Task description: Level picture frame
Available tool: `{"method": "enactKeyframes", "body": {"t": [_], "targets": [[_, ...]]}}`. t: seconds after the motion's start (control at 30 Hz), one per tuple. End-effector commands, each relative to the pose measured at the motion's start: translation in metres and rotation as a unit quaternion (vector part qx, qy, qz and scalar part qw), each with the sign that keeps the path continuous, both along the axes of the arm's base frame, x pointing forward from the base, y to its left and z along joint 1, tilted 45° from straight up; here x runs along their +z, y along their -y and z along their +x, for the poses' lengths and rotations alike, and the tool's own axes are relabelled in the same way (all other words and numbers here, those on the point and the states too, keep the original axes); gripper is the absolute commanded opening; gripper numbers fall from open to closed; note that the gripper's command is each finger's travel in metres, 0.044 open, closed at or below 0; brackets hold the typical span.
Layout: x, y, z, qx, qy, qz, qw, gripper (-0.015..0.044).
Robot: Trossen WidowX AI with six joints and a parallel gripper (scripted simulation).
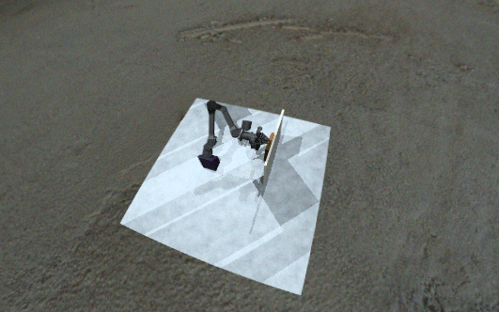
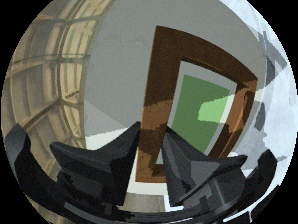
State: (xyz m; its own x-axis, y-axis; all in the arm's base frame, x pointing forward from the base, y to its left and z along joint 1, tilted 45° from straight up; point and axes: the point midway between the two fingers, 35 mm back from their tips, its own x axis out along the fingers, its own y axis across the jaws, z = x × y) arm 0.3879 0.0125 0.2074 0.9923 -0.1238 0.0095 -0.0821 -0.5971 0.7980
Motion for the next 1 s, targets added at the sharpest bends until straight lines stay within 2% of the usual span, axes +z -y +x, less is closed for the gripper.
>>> {"method": "enactKeyframes", "body": {"t": [0.0,0.97], "targets": [[0.0019,0.0037,-0.0001,-0.007,0.005,0.002,1.000,0.0000],[-0.0033,-0.0007,0.0007,-0.007,0.005,0.002,1.000,0.0000]]}}
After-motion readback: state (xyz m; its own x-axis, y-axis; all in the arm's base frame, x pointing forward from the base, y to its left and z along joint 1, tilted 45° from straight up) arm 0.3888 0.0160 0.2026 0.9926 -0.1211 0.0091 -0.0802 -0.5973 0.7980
